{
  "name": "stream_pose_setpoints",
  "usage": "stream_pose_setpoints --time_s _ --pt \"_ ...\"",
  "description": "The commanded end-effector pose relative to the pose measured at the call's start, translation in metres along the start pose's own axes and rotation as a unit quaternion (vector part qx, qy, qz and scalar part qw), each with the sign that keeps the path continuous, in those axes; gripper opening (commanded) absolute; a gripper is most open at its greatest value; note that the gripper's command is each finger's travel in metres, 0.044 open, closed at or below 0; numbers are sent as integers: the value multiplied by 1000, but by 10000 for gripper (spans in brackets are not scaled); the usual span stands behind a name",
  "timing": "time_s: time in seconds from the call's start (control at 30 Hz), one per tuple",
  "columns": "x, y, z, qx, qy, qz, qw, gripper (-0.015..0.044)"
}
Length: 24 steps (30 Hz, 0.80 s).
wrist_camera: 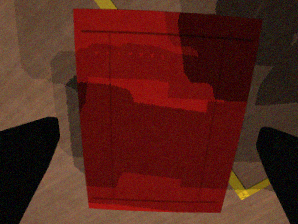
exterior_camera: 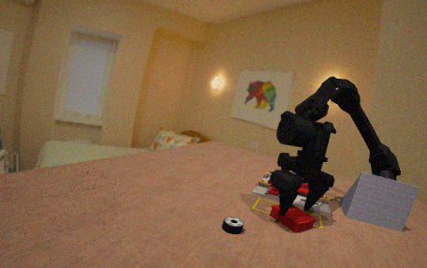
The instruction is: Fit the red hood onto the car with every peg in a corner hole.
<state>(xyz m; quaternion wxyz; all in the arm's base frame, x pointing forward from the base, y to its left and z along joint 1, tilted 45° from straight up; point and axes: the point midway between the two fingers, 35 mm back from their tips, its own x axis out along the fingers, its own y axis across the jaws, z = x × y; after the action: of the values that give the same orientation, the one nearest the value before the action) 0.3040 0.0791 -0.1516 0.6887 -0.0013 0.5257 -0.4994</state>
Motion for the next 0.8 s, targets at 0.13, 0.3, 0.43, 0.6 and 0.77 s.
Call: stream_pose_setpoints --time_s 0.13,0.3,0.43,0.6,0.77 --pt "5 0 1 -3 -1 -1 1000 440" --pt "8 0 1 -3 -2 -1 1000 440" --pt "10 0 1 -3 -2 -1 1000 440" --pt "12 0 1 -3 -2 -1 1000 440" --pt "14 0 1 -3 -2 -1 1000 440"
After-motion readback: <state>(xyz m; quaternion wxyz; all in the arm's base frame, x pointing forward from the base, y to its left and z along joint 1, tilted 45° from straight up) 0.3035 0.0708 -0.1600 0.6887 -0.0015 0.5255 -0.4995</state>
